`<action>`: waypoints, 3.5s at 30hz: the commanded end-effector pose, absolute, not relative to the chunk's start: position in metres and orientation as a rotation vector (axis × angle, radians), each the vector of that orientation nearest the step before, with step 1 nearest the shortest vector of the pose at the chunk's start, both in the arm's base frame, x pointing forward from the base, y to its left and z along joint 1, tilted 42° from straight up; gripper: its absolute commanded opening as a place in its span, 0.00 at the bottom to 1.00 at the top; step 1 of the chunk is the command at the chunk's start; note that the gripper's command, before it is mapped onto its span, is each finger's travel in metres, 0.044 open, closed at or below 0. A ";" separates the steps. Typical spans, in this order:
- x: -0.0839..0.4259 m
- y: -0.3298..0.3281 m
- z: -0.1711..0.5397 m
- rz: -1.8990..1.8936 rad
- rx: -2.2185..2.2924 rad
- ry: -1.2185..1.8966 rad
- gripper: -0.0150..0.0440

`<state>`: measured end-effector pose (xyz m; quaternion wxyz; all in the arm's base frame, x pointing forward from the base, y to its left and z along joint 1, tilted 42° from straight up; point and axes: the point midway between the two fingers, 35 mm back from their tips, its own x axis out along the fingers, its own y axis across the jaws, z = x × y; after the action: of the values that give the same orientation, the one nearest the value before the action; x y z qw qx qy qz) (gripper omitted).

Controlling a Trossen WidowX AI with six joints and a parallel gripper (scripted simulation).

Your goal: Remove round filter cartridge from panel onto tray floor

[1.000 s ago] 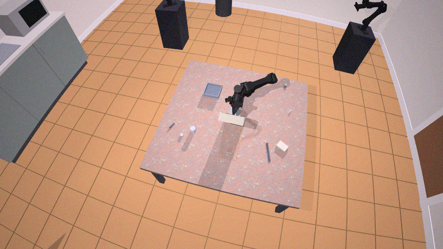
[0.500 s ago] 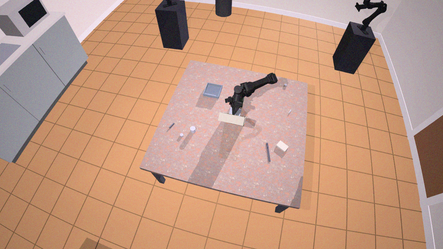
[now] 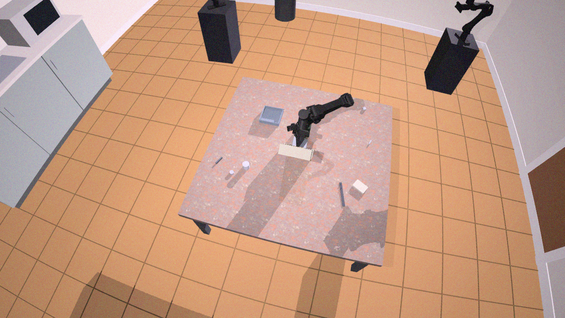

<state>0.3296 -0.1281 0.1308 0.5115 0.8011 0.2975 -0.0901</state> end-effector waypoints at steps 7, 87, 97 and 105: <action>0.329 -0.128 0.129 -0.223 1.933 0.717 0.41; 0.340 -0.122 0.123 0.107 1.048 0.656 0.25; 0.340 -0.122 0.123 0.213 0.712 0.611 0.25; 0.340 -0.123 0.123 0.292 0.442 0.568 0.25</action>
<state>0.3371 -0.1255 0.1257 0.9126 0.2699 0.2796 0.1274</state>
